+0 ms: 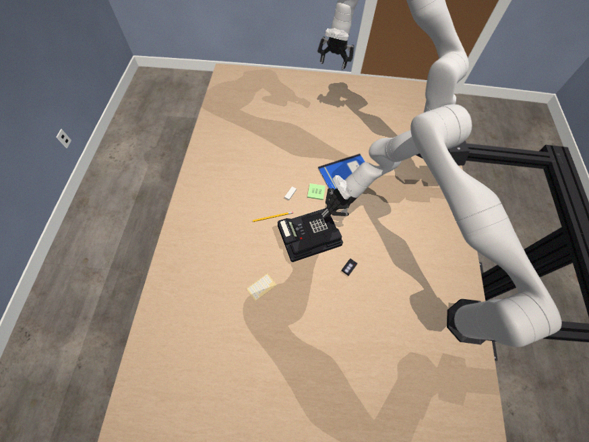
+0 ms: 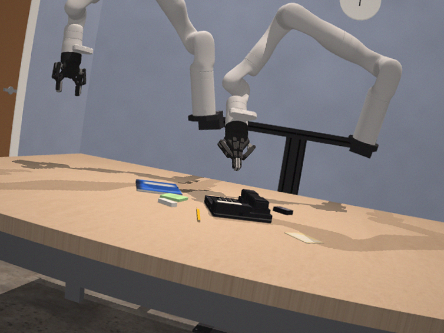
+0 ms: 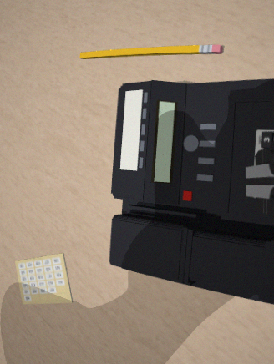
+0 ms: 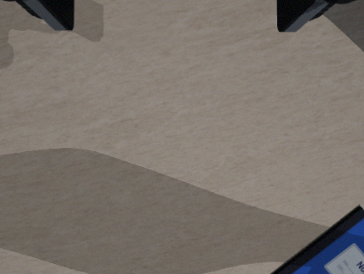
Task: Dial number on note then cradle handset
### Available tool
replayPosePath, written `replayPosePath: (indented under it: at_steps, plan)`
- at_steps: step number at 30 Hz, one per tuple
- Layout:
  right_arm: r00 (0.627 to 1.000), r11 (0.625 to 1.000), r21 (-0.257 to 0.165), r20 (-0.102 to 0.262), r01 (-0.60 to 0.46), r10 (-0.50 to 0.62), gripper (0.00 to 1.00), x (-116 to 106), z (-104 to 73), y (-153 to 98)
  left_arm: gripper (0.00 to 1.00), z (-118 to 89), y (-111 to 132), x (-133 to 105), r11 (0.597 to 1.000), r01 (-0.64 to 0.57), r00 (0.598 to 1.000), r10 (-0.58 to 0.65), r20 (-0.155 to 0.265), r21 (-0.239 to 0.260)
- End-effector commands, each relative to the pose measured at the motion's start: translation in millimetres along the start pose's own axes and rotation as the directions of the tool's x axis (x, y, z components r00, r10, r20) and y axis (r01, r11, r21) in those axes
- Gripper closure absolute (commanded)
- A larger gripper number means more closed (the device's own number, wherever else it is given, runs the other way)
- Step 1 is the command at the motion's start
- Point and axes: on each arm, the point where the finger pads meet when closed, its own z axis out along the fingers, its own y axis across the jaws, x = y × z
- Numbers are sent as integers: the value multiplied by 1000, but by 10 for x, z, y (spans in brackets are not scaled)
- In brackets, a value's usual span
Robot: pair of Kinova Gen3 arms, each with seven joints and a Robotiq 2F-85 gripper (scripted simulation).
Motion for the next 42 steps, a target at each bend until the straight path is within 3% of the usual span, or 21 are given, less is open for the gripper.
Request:
replayPosePath:
  at_steps: [1, 20, 29, 42]
  plan:
    - [1000, 1000, 0, 9, 15, -15, 2, -136, -117, -98, 985, 9, 83, -54, 999, -49, 999, 49, -11, -22]
    - [994, 996, 31, 64, 86, -88, 2, -771, -715, -773, 985, 51, 129, -121, 996, -83, 996, 83, -20, -36]
    - [990, 993, 51, 84, 110, -114, 2, -972, -954, -1077, 985, 201, 126, -219, 996, -83, 996, 82, -21, -36]
    - [979, 983, 105, 120, 152, -164, 2, -1281, -1436, -1738, 985, 557, 117, -457, 996, -83, 996, 82, -21, -36]
